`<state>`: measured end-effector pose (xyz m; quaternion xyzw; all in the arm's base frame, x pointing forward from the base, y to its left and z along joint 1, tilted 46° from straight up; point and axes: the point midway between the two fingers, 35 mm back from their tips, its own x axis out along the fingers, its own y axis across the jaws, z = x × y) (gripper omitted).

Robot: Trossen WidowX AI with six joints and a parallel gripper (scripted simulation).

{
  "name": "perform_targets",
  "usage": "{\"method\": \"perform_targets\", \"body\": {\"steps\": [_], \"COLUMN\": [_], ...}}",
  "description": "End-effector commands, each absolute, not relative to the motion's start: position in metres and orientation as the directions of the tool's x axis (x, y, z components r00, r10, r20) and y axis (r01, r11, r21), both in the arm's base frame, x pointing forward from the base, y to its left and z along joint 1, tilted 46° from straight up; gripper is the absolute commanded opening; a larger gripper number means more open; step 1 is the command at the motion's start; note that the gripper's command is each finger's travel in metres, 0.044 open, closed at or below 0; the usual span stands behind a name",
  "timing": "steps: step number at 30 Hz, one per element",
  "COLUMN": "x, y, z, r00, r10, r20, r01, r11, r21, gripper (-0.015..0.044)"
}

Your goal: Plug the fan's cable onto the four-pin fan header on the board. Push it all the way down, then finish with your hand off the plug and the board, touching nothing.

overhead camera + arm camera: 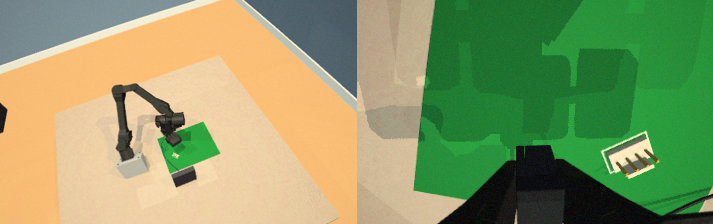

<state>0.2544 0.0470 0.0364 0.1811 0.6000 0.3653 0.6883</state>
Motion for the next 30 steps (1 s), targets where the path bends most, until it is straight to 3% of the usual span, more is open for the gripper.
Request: {"method": "perform_targets", "body": {"steps": [1, 17, 30], "x": [0.255, 0.257, 0.257], "y": [0.042, 0.026, 0.014], "z": [0.037, 0.021, 0.008], "r00": [0.015, 0.016, 0.016], "r10": [0.716, 0.713, 0.712], "r20": [-0.698, -0.701, -0.702], "r01": [-0.360, -0.797, -0.981], "r11": [0.655, 0.432, 0.149], "r21": [0.664, 0.421, 0.128], "gripper": [0.0000, 0.0000, 0.0000]}}
